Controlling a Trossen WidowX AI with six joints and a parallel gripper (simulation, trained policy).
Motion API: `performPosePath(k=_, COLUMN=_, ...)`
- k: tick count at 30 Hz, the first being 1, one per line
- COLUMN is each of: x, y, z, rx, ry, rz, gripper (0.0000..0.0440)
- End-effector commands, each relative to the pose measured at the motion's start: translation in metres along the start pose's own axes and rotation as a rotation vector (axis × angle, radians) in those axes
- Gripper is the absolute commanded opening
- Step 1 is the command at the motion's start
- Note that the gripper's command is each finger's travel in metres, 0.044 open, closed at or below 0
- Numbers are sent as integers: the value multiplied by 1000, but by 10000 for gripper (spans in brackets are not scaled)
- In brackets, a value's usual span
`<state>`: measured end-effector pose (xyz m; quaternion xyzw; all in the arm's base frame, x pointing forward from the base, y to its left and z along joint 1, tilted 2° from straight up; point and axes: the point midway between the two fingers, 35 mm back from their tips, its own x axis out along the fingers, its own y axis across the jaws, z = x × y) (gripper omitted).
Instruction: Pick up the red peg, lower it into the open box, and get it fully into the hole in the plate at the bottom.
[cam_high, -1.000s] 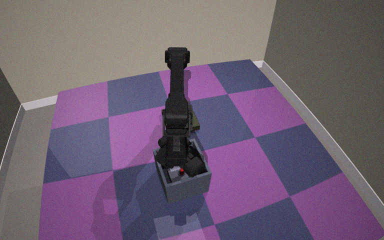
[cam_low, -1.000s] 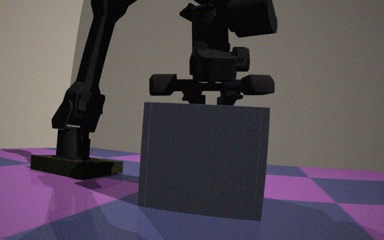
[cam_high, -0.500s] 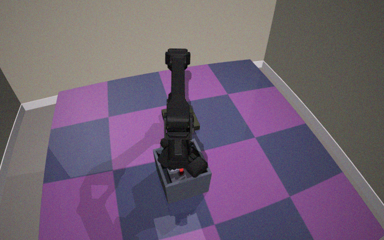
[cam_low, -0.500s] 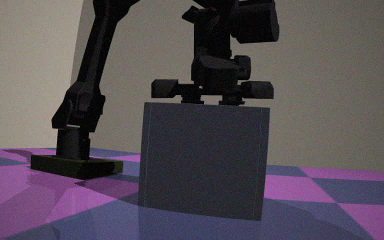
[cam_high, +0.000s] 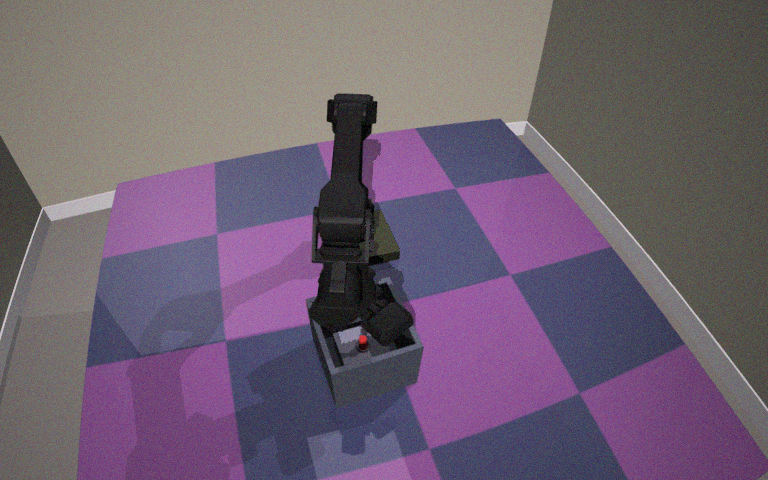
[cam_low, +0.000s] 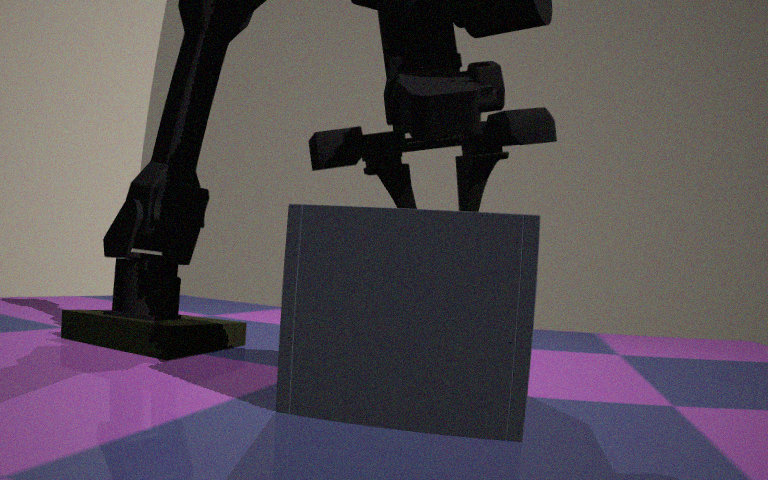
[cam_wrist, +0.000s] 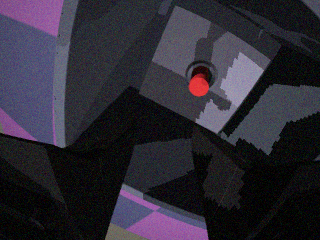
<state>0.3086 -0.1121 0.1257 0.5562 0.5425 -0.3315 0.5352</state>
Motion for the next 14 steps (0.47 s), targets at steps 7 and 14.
performPosePath(k=7, x=-12, y=4, z=2, rx=4, ry=24, rz=48, gripper=217)
performPosePath(k=14, x=-20, y=6, z=8, rx=-12, ry=15, rz=77, gripper=215)
